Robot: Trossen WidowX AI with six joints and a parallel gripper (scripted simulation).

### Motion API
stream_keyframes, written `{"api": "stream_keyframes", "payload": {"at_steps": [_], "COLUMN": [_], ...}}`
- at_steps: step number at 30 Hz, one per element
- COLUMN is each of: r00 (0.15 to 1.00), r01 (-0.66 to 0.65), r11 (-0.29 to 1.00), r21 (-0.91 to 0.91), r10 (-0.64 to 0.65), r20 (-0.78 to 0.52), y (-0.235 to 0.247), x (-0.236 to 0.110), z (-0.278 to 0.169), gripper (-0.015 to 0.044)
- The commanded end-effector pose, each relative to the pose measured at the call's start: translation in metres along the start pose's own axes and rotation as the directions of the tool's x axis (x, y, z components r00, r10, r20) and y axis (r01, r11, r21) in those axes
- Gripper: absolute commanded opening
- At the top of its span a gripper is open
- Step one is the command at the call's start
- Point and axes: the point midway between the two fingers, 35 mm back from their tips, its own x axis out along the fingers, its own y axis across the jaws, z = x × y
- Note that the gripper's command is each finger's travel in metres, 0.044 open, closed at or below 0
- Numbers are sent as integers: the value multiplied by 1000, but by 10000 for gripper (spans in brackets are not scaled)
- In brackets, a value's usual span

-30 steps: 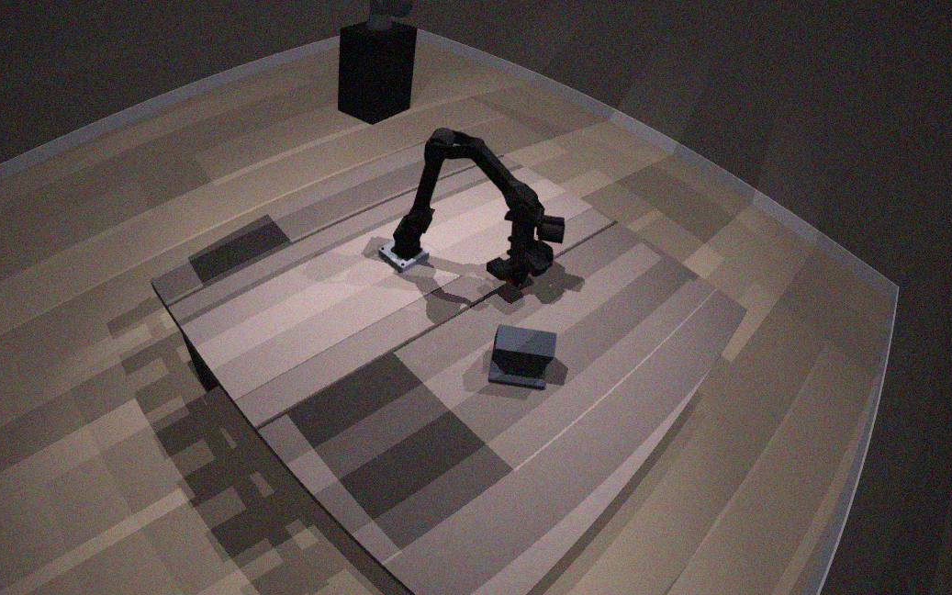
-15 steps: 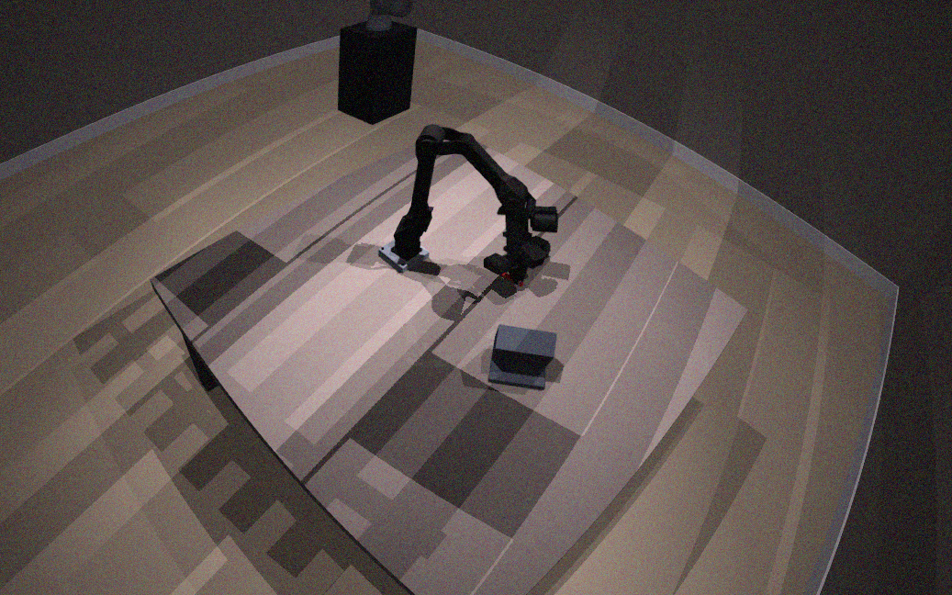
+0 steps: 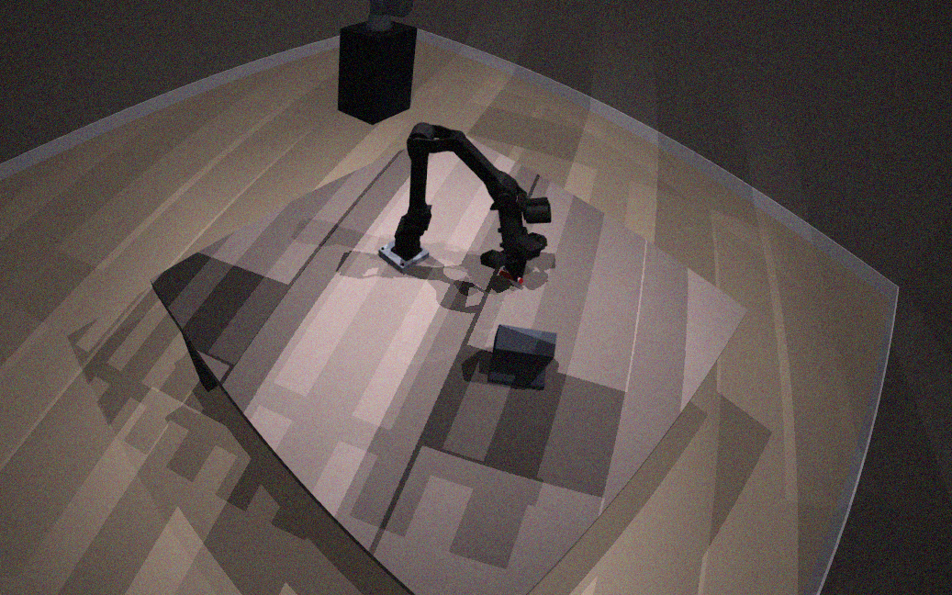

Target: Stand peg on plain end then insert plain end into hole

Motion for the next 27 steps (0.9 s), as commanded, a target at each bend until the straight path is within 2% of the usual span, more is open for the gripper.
{"api": "stream_keyframes", "payload": {"at_steps": [1,27], "r00": [999,966], "r01": [1,0], "r11": [1000,1000], "r21": [2,3], "r10": [-1,-1], "r20": [37,258], "y": [0,0], "x": [-3,-17], "z": [-1,-12], "gripper": [49,49]}}
